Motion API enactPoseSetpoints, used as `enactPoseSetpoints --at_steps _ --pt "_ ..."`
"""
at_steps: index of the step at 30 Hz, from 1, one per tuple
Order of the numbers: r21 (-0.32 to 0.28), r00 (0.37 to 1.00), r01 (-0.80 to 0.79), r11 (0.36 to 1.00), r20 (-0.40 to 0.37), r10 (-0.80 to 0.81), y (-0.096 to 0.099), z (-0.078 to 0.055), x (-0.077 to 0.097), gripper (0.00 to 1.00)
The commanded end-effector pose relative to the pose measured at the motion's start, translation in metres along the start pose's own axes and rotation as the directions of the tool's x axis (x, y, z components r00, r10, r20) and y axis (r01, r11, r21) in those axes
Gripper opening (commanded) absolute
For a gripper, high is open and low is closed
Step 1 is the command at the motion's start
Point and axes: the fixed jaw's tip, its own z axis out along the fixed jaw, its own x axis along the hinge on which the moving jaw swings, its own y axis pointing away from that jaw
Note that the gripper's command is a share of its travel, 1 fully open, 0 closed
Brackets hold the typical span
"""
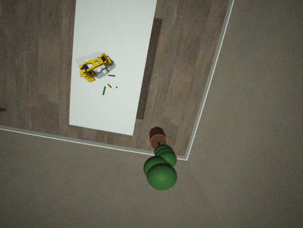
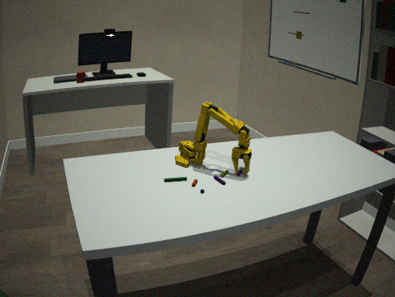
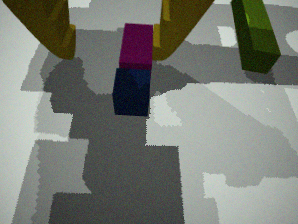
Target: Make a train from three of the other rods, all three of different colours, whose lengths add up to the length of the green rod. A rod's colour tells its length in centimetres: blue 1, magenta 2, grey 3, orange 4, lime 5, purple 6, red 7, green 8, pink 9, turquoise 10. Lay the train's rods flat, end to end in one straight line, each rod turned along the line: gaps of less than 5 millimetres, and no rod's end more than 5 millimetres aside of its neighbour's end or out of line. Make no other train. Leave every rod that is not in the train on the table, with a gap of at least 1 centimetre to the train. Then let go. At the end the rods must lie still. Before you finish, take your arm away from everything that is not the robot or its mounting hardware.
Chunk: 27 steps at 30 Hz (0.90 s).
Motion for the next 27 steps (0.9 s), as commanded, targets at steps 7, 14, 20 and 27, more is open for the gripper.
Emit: enactPoseSetpoints --at_steps 7,14,20,27 --pt "0.11 1.0 0.007 0.994 0.0 -0.007 -0.016 -0.022 0.0 0.17" --pt "0.11 1.0 0.007 0.994 0.0 -0.007 -0.016 -0.034 0.0 0.17" --pt "0.11 1.0 0.007 0.994 0.0 -0.007 -0.014 -0.053 0.0 0.17" --pt "0.11 1.0 0.007 0.994 0.0 -0.007 -0.012 -0.063 0.0 0.17"
